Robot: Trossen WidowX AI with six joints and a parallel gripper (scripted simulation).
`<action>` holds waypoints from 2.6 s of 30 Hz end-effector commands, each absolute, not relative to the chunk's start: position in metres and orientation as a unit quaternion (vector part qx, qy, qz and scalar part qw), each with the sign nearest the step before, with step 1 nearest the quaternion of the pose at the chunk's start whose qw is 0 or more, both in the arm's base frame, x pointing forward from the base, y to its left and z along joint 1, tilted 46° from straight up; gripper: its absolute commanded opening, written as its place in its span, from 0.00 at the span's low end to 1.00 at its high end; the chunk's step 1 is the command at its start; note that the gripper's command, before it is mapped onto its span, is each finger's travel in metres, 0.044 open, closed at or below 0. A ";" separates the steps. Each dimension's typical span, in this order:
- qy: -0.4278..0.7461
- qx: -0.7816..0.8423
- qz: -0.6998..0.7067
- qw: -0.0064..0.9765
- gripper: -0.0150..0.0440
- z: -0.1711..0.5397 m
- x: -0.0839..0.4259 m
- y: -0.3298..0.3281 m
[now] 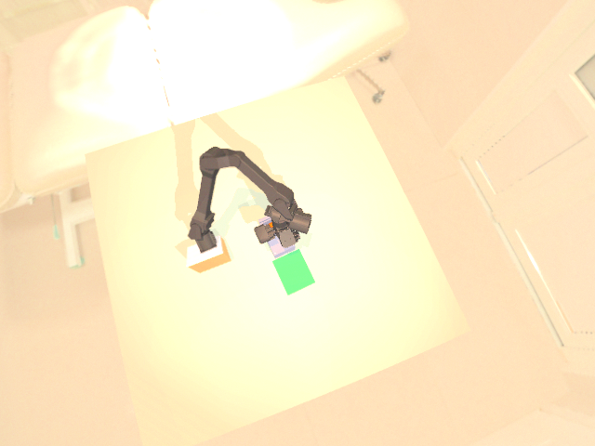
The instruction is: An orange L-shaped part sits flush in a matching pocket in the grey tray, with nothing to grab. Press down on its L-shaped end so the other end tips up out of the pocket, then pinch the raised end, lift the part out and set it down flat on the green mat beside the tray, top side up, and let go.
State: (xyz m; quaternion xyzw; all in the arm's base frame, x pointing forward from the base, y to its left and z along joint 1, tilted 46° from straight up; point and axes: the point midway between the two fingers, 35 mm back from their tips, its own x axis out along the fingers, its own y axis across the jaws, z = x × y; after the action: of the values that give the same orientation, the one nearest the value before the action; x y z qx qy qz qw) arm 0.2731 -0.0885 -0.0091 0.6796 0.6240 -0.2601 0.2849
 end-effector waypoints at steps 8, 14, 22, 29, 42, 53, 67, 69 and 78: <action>0.625 0.680 -0.260 0.281 0.73 -0.022 0.274 -0.073; 0.625 0.680 -0.259 0.281 0.73 -0.029 0.275 -0.066; 0.625 0.679 -0.259 0.284 0.68 -0.032 0.275 -0.065; 0.625 0.679 -0.259 0.284 0.47 -0.032 0.275 -0.065; 0.625 0.679 -0.259 0.284 0.25 -0.032 0.275 -0.065; 0.625 0.680 -0.259 0.283 0.25 -0.023 0.274 -0.073; 0.625 0.680 -0.260 0.282 0.25 -0.008 0.272 -0.088; 0.625 0.680 -0.260 0.282 0.25 -0.005 0.272 -0.090; 0.625 0.680 -0.260 0.282 0.25 0.005 0.271 -0.100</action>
State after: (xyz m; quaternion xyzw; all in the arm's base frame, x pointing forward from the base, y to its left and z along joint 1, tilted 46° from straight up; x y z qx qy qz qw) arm 0.2713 -0.0971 0.0007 0.6806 0.6240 -0.2614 0.2812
